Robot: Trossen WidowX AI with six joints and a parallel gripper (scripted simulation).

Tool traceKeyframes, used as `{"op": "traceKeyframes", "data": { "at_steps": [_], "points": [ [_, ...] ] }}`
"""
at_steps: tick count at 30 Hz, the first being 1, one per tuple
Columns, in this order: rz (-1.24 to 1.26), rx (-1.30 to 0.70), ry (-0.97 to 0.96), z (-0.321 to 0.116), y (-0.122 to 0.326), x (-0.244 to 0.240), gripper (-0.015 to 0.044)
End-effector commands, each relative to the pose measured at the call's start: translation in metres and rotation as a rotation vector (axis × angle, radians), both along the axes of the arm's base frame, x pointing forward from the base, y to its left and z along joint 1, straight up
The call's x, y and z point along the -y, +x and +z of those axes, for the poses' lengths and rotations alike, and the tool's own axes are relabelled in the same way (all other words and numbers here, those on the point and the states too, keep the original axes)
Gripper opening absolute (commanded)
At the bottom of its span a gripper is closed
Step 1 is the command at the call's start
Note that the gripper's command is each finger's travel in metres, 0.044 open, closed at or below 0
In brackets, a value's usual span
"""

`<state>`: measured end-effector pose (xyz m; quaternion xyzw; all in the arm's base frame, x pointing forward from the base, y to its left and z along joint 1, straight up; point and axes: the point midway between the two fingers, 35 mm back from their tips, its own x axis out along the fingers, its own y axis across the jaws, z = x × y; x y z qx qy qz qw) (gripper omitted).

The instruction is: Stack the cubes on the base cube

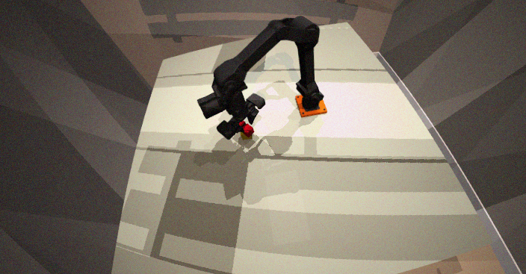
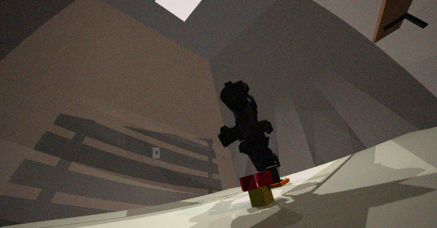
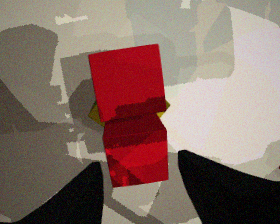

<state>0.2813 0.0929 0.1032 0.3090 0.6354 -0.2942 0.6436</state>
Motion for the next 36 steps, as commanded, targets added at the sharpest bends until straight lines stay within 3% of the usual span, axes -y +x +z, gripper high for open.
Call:
{"op": "traceKeyframes", "data": {
  "at_steps": [1, 32, 36],
  "points": [
    [0.0, 0.004, 0.002, 0.008, 0.0, 0.0, 0.0205],
    [0.0, 0.004, 0.001, 0.047, -0.001, 0.001, 0.0205],
    [-0.001, 0.003, 0.001, 0.051, -0.001, 0.0, 0.031]
  ]
}}
